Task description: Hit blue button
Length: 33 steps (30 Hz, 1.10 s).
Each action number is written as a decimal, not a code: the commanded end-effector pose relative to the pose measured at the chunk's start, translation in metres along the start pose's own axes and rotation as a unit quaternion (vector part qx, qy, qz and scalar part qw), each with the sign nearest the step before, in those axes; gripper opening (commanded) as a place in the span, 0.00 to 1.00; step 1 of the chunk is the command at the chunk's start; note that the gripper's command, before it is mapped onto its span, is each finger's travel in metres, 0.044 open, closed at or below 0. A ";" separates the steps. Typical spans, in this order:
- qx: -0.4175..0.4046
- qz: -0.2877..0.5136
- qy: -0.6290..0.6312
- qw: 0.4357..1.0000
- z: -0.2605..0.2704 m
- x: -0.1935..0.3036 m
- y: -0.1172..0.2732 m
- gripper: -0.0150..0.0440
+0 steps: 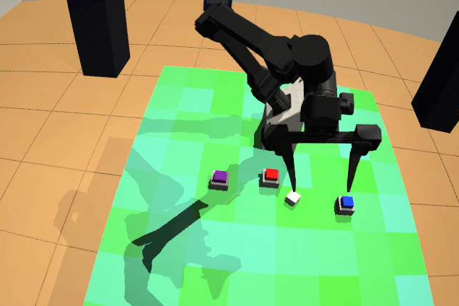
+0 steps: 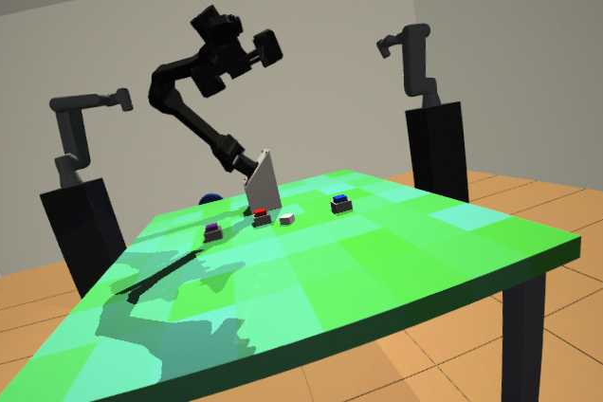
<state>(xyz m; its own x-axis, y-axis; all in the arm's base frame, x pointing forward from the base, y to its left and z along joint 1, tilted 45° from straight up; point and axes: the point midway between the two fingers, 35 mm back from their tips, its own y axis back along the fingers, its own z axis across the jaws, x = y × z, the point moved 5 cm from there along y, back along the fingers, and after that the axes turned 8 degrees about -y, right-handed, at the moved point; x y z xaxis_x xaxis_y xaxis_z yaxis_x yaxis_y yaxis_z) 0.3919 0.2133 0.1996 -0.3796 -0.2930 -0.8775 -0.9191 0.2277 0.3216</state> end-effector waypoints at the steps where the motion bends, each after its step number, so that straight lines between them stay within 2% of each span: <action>1: -0.036 0.093 0.015 0.995 0.043 0.051 -0.009 0.93; 12: -0.019 0.315 0.053 0.948 0.095 0.178 -0.004 0.93; 22: 0.117 0.483 0.100 0.862 0.096 0.284 0.030 0.93; 25: 0.156 0.505 0.112 0.842 0.092 0.301 0.038 0.93; 33: 0.156 0.505 0.112 0.842 0.092 0.301 0.038 0.93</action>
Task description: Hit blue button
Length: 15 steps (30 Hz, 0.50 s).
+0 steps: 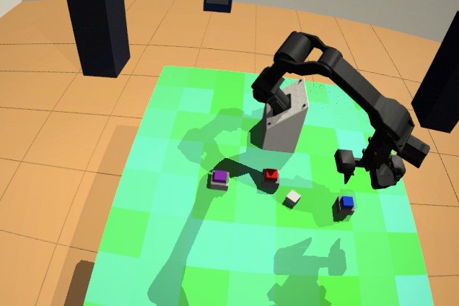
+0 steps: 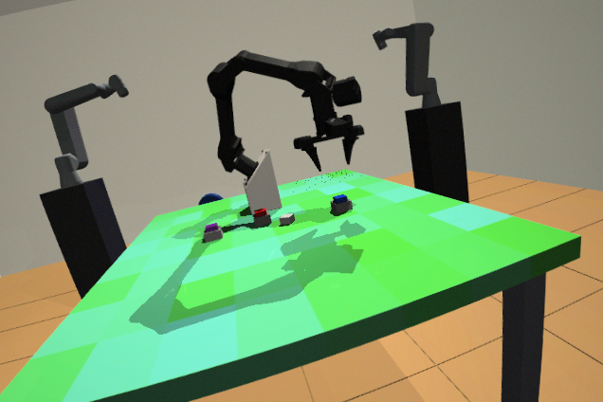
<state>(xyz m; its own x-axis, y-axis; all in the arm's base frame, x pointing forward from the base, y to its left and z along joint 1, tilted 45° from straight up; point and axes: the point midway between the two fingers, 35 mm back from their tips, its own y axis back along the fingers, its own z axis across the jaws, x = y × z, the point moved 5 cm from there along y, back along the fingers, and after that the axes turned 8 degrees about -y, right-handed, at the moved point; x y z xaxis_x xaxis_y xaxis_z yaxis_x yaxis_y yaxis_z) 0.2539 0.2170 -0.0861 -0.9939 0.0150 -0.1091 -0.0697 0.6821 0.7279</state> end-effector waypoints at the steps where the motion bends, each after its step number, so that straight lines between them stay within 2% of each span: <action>1: 0.004 0.006 -0.009 1.000 0.001 0.001 0.000 0.89; 5: 0.005 0.005 -0.009 1.000 0.000 0.002 -0.056 0.71; 14: 0.005 0.005 -0.009 1.000 0.000 0.002 -0.059 0.31; 15: 0.005 0.005 -0.009 1.000 0.000 0.002 -0.059 0.29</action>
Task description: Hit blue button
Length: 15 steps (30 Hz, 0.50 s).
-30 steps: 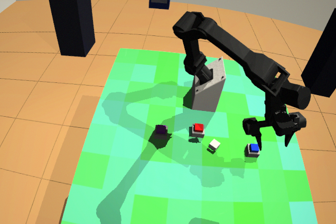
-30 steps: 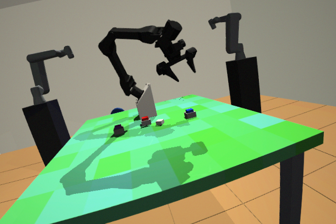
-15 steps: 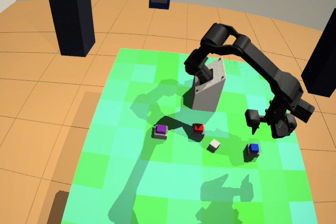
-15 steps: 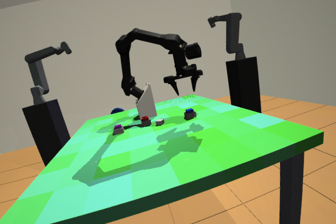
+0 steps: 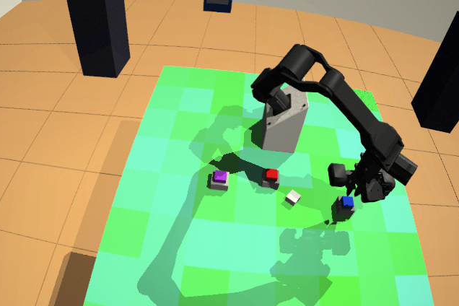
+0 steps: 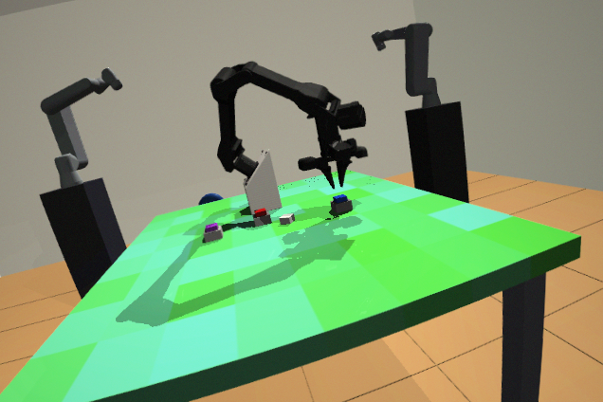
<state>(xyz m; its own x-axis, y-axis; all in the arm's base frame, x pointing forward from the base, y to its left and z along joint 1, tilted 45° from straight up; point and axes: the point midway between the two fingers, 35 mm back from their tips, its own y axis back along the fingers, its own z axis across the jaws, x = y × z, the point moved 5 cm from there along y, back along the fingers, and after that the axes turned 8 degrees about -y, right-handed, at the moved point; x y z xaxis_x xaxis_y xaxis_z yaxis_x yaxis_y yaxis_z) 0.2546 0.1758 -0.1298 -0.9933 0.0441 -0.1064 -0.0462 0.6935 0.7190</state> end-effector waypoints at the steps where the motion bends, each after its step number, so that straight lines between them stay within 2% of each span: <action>1: -0.003 -0.006 0.000 1.000 0.000 -0.001 0.001 0.29; 15: -0.003 -0.006 0.000 1.000 0.000 -0.002 -0.003 0.29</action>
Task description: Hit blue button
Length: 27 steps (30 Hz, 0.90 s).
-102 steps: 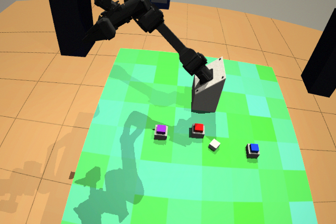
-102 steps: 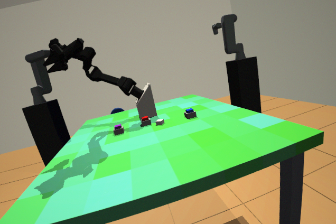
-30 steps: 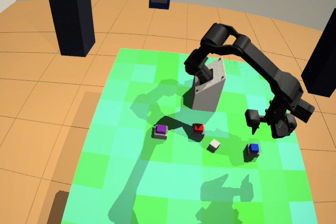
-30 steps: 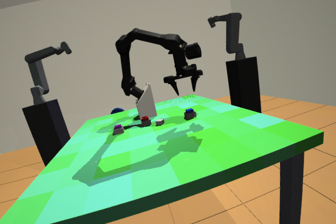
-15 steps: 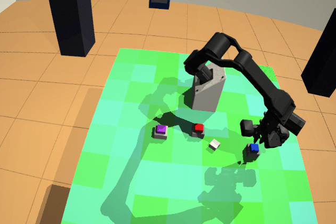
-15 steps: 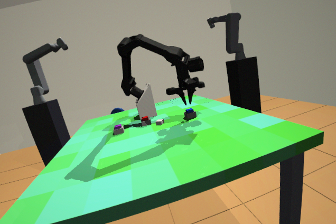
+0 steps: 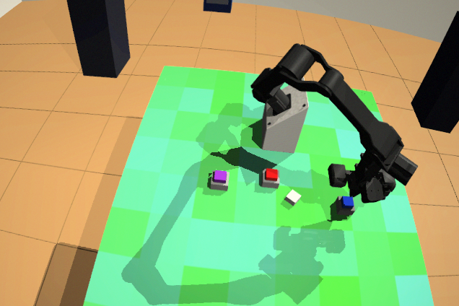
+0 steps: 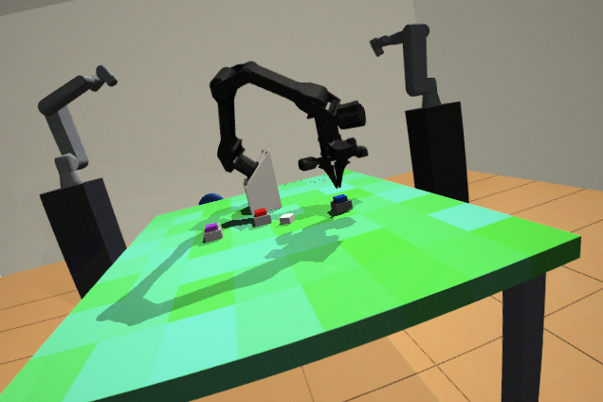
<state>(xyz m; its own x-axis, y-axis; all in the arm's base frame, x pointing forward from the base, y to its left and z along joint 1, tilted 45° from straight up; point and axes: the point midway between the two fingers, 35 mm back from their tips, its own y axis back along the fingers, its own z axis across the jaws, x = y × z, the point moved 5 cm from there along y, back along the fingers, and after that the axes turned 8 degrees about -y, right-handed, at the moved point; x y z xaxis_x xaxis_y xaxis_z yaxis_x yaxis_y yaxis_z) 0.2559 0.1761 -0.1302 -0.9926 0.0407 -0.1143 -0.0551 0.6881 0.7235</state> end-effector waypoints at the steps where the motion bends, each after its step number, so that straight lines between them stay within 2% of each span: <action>1: 0.001 -0.002 0.002 1.000 0.000 0.000 -0.005 0.29; 18: 0.001 -0.002 0.002 1.000 -0.001 0.000 -0.032 0.29; 27: 0.002 -0.002 0.002 1.000 -0.001 0.000 -0.033 0.29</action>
<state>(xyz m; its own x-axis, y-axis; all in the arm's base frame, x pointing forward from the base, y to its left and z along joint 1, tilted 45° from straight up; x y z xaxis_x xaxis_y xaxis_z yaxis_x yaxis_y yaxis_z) 0.2578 0.1539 -0.1529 -0.9925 0.0408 -0.1149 -0.0554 0.6889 0.7228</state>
